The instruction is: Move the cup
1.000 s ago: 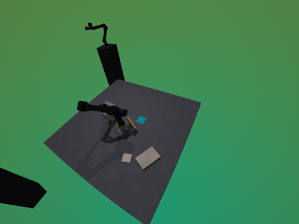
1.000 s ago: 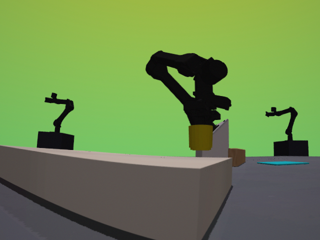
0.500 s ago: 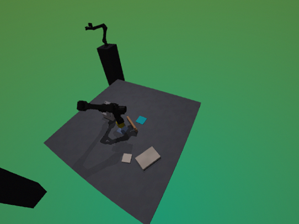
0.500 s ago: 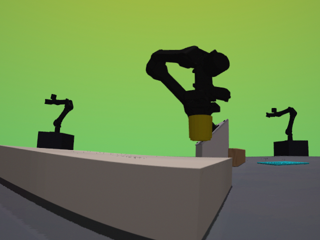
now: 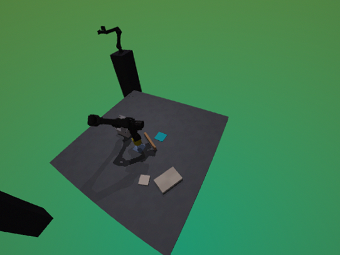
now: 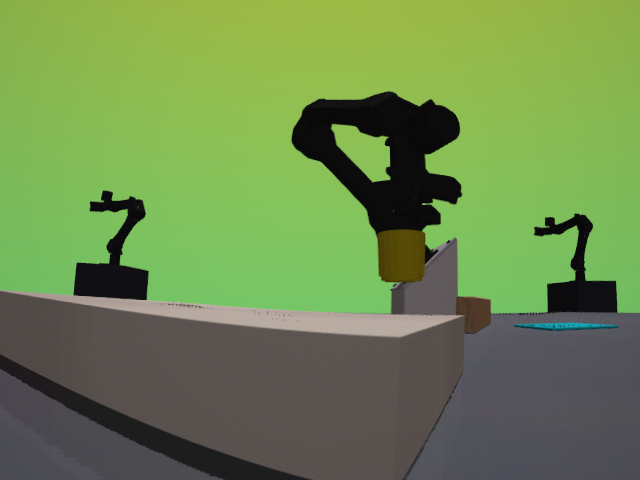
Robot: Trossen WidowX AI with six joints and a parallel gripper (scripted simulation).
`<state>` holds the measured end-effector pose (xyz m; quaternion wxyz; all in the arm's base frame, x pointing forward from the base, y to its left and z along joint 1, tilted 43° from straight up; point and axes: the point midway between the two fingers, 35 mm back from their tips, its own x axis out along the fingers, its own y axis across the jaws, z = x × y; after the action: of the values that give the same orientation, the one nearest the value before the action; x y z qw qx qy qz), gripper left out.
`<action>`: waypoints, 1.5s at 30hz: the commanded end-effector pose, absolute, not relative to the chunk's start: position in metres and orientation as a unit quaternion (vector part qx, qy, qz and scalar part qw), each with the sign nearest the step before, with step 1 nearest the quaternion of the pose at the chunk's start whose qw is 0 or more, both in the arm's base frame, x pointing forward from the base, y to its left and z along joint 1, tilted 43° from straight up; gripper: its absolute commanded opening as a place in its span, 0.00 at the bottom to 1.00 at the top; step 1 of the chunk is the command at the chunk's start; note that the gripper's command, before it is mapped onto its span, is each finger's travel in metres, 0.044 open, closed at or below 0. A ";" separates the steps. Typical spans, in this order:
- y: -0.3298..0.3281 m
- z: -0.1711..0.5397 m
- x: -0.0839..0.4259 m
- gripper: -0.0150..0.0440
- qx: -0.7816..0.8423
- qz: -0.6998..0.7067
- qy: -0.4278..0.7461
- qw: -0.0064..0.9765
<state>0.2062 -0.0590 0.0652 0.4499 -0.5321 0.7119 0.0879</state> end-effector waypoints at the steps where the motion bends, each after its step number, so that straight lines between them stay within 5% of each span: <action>1: -0.057 0.064 0.209 0.25 -0.532 0.088 0.711 0.451; 45: -0.010 0.020 0.249 0.25 -0.530 0.088 0.709 0.457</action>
<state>0.2438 -0.0151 0.0220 0.4508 -0.5315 0.7117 0.0881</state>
